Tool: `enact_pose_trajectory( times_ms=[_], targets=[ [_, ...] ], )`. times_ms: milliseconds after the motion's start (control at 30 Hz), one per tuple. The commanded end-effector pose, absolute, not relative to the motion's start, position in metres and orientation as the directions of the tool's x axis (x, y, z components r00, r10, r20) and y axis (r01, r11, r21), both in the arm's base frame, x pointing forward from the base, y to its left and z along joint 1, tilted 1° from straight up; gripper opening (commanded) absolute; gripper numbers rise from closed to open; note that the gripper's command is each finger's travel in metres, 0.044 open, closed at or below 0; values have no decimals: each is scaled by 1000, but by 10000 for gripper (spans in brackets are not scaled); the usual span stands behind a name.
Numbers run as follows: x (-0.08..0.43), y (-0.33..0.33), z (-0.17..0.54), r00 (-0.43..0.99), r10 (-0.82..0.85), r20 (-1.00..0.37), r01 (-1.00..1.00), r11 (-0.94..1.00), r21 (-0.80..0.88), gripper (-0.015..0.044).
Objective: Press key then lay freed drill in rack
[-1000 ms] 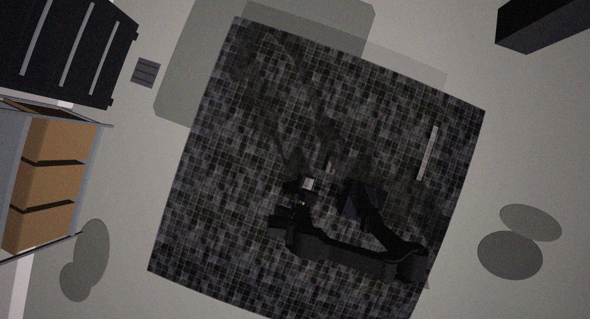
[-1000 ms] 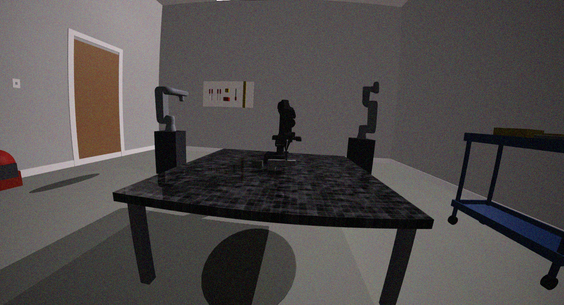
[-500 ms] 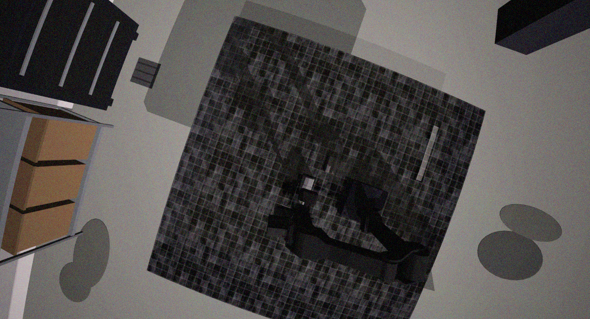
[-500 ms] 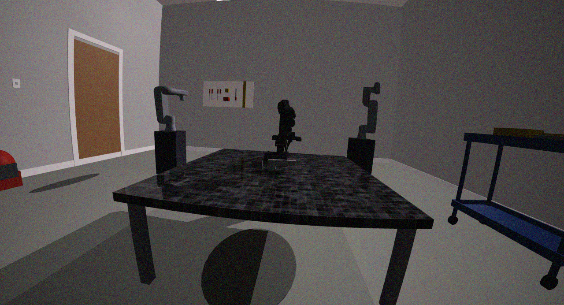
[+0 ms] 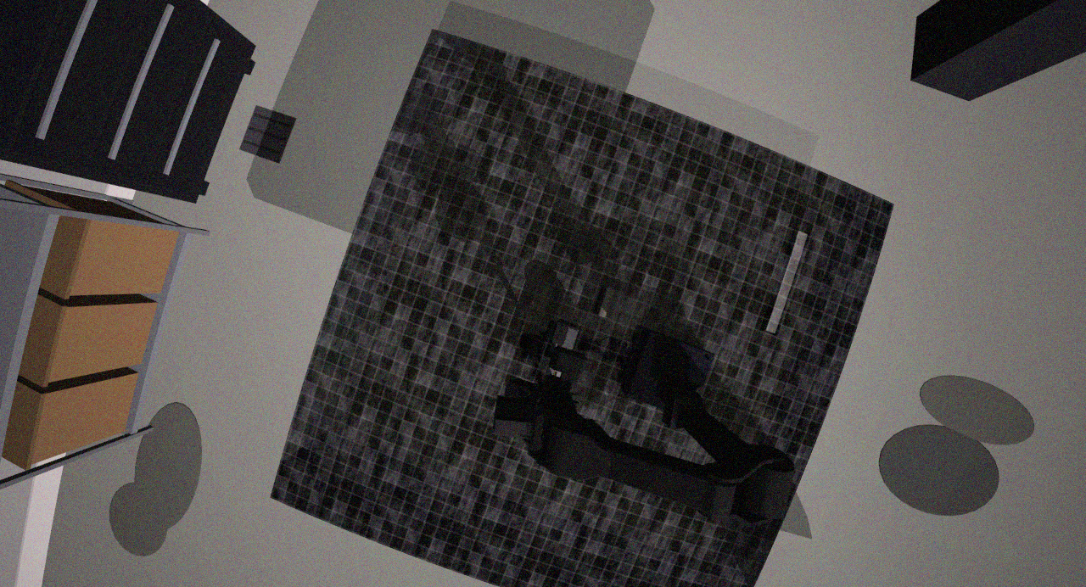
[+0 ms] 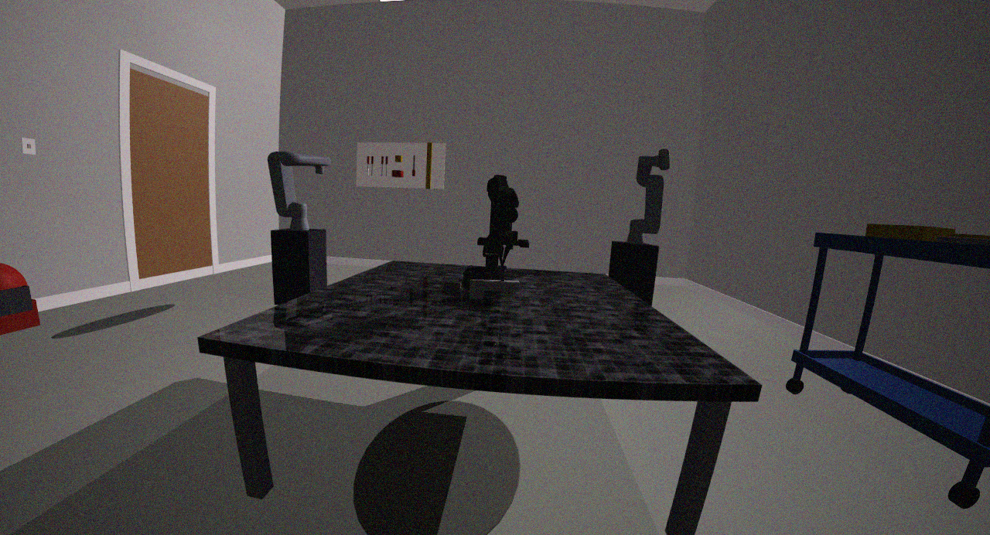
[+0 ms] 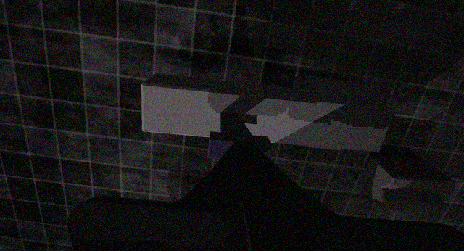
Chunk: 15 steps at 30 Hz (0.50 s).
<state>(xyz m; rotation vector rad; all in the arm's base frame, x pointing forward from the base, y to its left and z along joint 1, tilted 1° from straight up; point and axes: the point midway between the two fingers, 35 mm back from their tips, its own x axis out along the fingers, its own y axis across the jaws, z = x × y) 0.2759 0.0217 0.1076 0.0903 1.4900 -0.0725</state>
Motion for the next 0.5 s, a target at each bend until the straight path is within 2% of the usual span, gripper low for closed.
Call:
enact_pose_trajectory(
  times_ms=[0,467],
  targets=[
    [270,23,94,41,9,-999,100,995,13,0],
    [269,24,89,41,9,-999,100,995,13,0]
  ],
)
